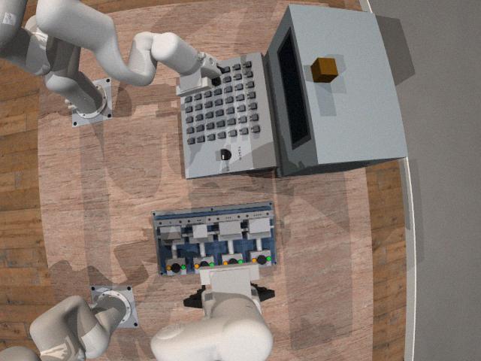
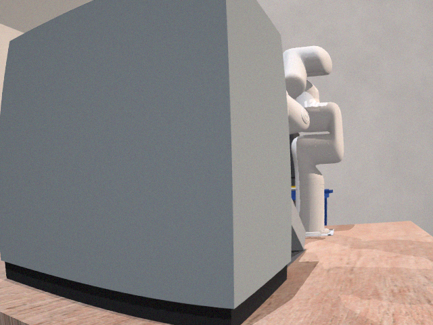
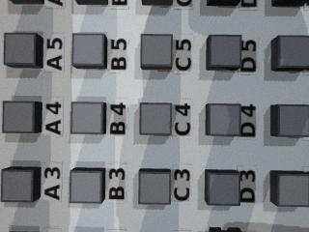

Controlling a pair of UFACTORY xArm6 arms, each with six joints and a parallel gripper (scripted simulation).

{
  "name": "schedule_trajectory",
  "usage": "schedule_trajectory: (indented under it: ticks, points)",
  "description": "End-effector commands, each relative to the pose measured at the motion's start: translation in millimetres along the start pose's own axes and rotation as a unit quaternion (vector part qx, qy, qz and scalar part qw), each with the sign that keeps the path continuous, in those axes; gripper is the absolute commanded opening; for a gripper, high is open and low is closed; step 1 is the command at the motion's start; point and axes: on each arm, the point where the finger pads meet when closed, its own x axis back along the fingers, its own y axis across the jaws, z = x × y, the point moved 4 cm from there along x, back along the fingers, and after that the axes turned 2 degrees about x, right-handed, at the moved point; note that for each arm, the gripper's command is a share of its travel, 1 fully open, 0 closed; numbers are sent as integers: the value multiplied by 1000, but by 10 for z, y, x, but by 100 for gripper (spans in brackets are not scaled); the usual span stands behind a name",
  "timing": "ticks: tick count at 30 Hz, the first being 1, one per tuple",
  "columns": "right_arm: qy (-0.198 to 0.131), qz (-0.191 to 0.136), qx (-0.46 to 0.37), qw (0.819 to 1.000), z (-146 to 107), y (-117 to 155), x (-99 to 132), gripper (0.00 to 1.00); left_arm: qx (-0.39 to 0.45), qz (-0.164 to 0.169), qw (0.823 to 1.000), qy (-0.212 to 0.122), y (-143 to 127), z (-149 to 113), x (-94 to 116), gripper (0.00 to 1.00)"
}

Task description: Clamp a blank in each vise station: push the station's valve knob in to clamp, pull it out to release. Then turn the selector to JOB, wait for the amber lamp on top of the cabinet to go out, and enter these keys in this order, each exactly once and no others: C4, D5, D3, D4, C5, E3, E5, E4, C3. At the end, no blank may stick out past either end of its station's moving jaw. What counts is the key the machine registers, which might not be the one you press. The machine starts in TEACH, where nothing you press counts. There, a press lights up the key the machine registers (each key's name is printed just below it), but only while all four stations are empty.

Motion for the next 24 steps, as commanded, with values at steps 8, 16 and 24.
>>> schedule_trajectory:
  ticks: [8, 16, 24]
  points:
    - [1, -2, 0, 1000, 1, 3, 18, 100, 0, 2, 1000, 0, -20, 2, -1, 0]
    - [1, -2, 0, 1000, 1, 3, 18, 100, 0, 2, 1000, 0, -20, 2, -1, 0]
    - [1, -2, 0, 1000, 1, 3, 18, 100, 0, 2, 1000, 0, -20, 2, 105, 0]
